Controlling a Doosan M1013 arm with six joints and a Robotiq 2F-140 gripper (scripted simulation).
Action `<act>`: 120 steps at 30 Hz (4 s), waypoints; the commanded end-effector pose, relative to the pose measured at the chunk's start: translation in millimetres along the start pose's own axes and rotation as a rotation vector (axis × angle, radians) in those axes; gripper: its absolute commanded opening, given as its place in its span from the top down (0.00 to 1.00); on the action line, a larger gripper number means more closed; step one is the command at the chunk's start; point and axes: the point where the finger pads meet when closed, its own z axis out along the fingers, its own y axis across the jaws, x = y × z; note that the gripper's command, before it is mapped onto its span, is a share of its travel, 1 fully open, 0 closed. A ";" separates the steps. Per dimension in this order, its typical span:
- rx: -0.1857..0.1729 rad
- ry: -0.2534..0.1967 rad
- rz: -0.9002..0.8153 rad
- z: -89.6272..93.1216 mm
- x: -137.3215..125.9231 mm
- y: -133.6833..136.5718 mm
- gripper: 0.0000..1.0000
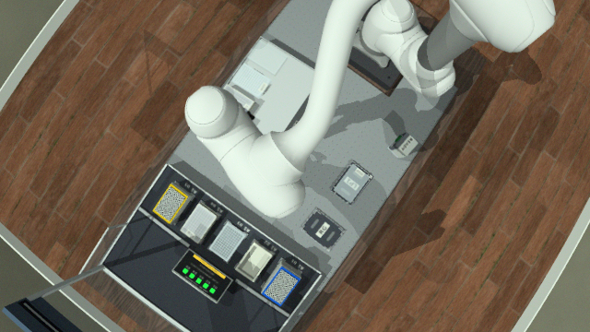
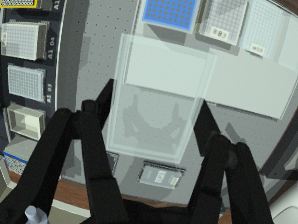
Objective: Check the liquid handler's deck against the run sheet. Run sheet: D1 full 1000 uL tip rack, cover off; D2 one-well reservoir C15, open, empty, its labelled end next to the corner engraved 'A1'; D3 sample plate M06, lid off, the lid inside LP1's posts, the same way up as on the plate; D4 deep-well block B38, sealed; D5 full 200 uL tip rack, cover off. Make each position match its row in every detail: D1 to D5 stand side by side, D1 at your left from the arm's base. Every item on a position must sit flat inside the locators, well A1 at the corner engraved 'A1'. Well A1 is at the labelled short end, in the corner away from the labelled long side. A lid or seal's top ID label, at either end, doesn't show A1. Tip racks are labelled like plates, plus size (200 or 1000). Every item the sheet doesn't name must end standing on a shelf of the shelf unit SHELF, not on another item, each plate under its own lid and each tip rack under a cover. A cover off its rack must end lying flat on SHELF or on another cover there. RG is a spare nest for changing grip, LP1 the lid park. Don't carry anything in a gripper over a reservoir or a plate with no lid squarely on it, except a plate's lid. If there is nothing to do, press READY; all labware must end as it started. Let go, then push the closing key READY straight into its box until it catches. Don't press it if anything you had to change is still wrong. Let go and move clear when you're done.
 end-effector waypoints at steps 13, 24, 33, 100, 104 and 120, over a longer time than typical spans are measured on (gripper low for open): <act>0.001 0.000 0.000 9.1 0.0 -0.2 0.90; 0.001 0.000 0.000 24.1 0.0 -0.3 0.90; 0.001 0.000 0.000 37.4 0.0 -0.3 0.90; 0.001 0.000 0.000 137.4 0.0 -0.4 0.90; 0.001 0.000 0.000 140.8 0.0 -0.4 0.90; 0.001 0.000 0.000 164.2 0.0 -0.5 0.90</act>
